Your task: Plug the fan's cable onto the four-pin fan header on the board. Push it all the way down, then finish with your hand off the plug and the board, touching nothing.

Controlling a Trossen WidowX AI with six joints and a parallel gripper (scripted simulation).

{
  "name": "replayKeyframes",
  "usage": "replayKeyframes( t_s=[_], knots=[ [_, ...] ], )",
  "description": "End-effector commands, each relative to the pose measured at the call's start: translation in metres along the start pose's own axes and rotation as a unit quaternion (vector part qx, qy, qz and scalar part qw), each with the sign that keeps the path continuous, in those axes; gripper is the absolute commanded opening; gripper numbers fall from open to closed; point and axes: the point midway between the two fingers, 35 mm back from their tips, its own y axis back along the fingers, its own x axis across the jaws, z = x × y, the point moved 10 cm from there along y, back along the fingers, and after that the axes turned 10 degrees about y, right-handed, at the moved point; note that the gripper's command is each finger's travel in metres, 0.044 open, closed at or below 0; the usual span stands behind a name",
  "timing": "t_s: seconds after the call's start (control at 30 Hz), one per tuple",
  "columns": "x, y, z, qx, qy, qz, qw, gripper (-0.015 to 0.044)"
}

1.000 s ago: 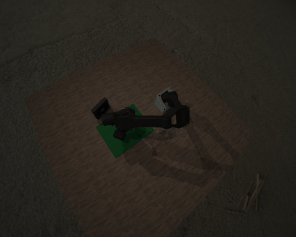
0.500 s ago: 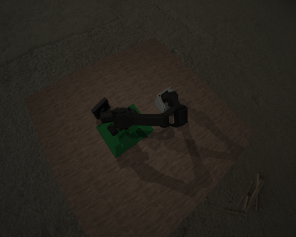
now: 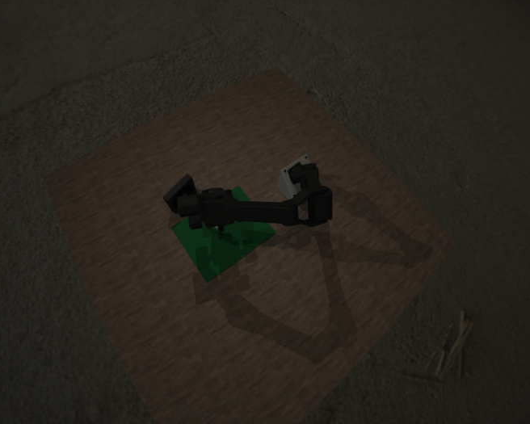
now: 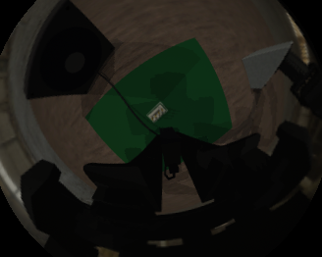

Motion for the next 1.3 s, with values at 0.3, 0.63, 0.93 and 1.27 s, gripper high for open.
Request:
replayKeyframes(
  t_s=[0.3, 0.63, 0.93, 1.27],
  knots=[
    [0.003, -0.001, 0.011, -0.002, -0.228, -0.001, 0.974, 0.0],
    [0.005, -0.002, 0.018, -0.002, -0.384, -0.001, 0.923, 0.0],
    [0.006, -0.003, 0.021, -0.002, -0.463, -0.001, 0.886, 0.0],
    [0.001, 0.0, 0.025, -0.002, -0.466, -0.001, 0.885, 0.0]
  ],
)
